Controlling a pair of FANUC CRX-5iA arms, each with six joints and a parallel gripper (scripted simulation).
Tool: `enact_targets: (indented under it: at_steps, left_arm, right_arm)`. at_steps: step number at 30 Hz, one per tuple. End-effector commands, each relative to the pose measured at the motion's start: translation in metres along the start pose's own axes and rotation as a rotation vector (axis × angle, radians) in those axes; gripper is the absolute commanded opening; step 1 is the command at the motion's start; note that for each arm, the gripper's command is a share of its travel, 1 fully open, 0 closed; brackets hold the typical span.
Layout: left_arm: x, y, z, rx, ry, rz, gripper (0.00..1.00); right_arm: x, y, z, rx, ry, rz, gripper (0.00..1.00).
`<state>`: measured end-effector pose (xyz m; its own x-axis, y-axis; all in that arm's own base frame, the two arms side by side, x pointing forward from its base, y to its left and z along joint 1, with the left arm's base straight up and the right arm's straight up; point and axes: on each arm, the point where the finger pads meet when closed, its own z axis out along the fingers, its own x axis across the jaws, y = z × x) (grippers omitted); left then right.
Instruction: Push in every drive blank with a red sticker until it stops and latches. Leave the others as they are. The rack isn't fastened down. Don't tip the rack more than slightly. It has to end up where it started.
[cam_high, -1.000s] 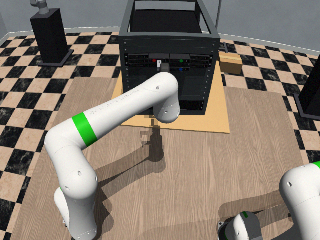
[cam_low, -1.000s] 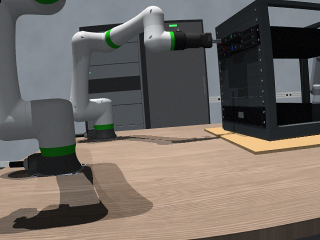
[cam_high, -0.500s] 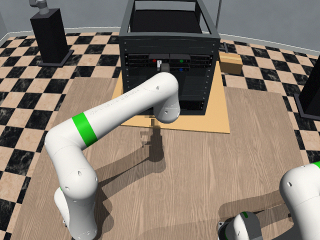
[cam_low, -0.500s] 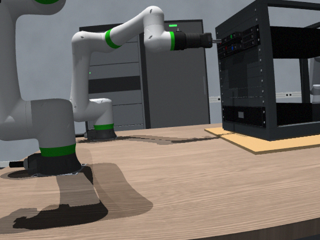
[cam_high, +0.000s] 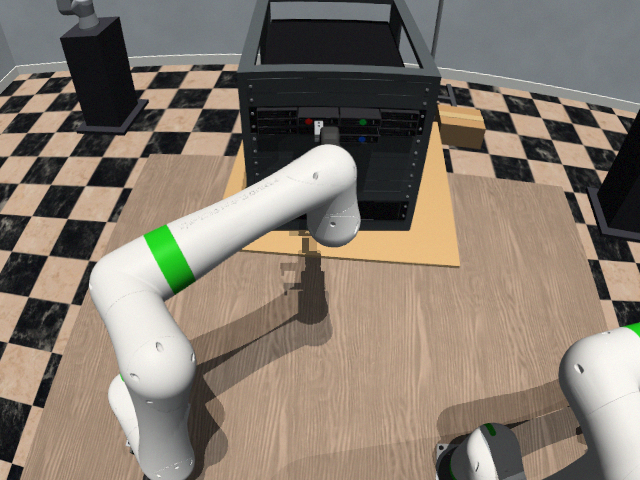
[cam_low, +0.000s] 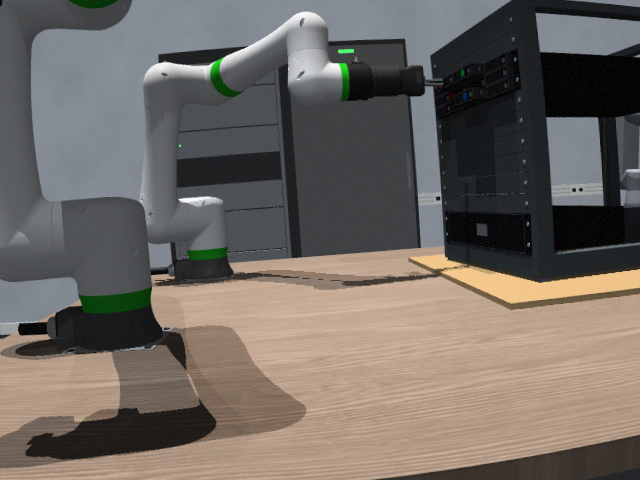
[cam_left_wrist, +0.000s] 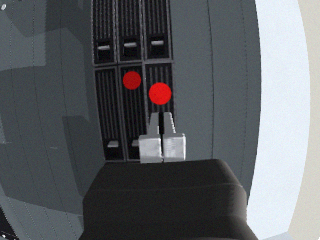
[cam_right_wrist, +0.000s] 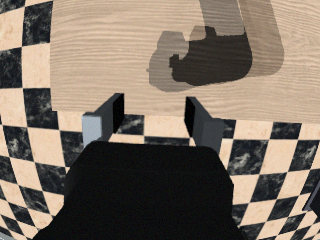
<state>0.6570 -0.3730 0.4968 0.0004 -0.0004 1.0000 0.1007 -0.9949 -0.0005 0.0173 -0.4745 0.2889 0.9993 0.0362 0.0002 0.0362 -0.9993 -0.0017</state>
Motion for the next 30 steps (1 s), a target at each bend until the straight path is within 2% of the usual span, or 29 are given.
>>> enact_targets:
  at_steps: [1,30]
  left_arm:
    - [0.002,0.000,0.000,0.000,0.002,-0.002,0.00]
    - [0.002,0.000,0.020,0.000,0.002,-0.002,0.00]
  right_arm:
    - [0.000,0.000,-0.001,-0.002,0.000,0.000,1.00]
    - [0.000,0.000,-0.001,-0.002,0.000,0.000,1.00]
